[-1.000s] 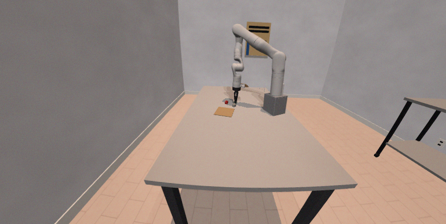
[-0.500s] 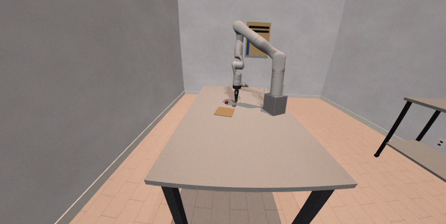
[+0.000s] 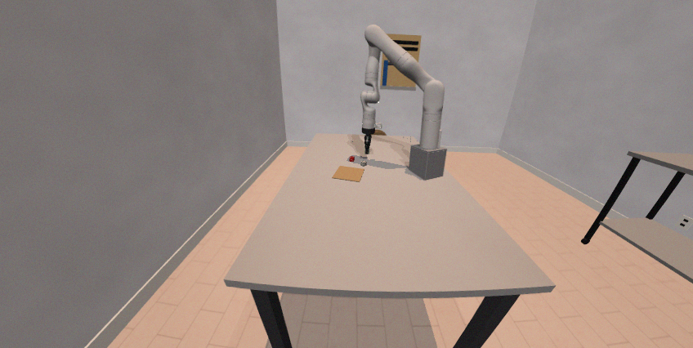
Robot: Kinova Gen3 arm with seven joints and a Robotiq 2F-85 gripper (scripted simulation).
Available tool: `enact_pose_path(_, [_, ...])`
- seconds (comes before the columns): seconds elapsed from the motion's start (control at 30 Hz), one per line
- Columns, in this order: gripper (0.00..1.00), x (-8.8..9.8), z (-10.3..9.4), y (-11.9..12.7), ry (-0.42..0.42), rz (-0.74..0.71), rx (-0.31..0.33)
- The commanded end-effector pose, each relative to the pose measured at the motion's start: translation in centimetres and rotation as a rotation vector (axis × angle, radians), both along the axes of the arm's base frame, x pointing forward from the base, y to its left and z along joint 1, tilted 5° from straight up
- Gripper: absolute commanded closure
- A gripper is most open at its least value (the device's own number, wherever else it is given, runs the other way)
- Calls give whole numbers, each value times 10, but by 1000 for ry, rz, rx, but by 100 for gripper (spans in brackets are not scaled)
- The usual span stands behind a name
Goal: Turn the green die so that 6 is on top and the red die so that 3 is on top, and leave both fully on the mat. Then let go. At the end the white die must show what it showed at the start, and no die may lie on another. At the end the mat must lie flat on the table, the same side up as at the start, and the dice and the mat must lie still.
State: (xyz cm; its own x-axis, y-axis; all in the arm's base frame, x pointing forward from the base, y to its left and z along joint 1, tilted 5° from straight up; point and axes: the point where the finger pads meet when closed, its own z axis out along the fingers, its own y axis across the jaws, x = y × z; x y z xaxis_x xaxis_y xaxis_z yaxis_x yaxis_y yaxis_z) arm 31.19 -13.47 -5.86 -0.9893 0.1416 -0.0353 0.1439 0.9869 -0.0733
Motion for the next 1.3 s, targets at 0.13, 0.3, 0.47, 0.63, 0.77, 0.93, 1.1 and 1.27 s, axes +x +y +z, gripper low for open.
enact_pose_path(0.13, [79, 4, 10, 1, -10, 8, -5])
enact_pose_path(0.3, [79, 4, 12, 1, -11, 8, -5])
enact_pose_path(0.47, [79, 5, 15, 2, -12, 8, -6])
enact_pose_path(0.63, [79, 4, 20, 2, -12, 8, -5])
enact_pose_path(0.77, [79, 4, 26, 3, -12, 8, -5])
enact_pose_path(0.93, [79, 4, 31, 3, -11, 8, -5])
enact_pose_path(1.1, [79, 4, 39, 4, -11, 8, -5])
enact_pose_path(1.27, [79, 3, 47, 4, -11, 8, -5])
